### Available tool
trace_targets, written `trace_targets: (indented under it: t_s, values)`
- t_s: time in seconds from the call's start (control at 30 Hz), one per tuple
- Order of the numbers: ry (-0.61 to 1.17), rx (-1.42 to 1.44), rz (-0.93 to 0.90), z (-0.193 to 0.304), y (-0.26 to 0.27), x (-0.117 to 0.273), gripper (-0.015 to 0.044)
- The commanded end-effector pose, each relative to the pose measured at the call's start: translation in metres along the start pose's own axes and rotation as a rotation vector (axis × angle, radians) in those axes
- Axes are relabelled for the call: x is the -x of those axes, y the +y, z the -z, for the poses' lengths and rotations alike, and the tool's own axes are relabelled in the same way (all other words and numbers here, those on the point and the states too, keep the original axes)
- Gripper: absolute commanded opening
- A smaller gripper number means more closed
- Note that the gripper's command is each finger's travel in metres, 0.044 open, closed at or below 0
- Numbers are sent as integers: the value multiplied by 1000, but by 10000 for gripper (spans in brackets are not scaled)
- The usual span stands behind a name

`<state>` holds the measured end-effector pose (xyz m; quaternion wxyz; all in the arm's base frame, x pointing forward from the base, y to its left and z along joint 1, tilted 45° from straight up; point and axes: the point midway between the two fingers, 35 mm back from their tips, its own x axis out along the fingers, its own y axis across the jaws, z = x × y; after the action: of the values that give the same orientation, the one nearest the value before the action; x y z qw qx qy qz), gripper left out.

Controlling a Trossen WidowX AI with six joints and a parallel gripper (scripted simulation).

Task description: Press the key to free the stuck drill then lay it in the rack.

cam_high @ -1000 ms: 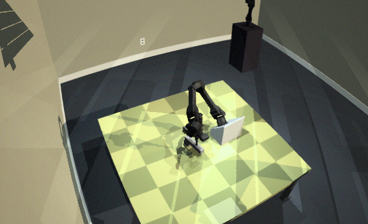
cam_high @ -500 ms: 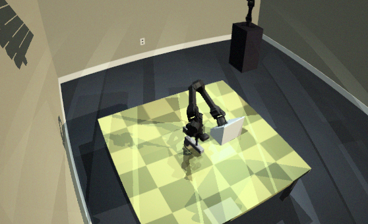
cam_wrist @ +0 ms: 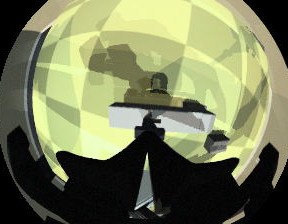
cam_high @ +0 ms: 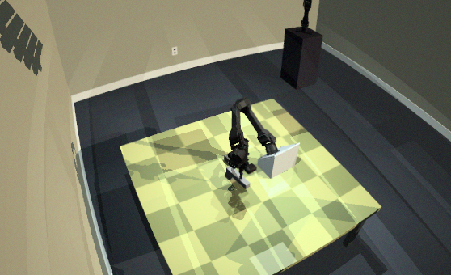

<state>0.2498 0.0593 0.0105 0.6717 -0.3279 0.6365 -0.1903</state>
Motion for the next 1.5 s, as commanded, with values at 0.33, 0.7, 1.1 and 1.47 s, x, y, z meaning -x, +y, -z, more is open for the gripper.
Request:
trace_targets:
  t_s: [0.33,0.7,1.1,1.47]
  values:
    - [39,-4,24,5,-6,-25,0]
    - [40,-3,21,-2,1,54,289]
    - [38,423,-53,-12,-42,13,440]
    - [-1,1071,-43,-10,-107,-22,440]
